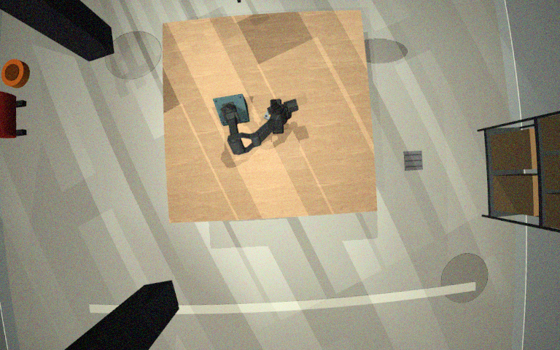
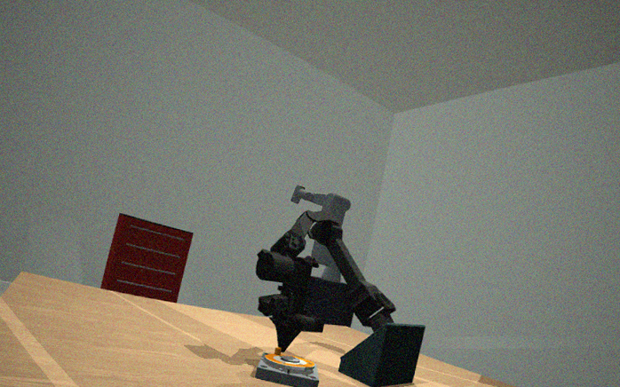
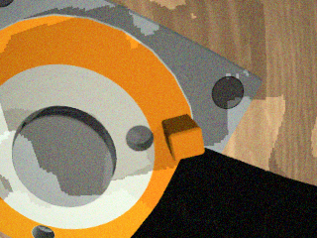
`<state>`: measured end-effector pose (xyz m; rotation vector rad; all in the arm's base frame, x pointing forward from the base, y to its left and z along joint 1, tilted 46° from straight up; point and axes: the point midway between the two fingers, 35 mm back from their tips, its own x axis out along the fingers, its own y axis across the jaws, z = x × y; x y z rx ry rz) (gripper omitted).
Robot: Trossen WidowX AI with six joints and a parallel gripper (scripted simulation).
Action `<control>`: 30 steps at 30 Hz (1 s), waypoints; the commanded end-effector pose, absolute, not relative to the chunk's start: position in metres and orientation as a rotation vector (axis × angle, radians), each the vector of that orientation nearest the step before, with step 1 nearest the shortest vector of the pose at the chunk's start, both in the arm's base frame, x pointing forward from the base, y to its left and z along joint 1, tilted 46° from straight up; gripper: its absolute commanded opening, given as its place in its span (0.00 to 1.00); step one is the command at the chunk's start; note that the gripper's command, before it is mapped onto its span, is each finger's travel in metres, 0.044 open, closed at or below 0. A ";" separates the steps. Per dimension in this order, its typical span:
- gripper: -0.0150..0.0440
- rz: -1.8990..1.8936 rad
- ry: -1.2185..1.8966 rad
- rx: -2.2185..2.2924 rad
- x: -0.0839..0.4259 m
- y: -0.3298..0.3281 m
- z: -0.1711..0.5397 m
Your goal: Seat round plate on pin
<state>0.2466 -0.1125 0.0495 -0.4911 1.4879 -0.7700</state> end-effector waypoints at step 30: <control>0.25 -0.775 1.460 -0.485 0.258 -0.114 0.053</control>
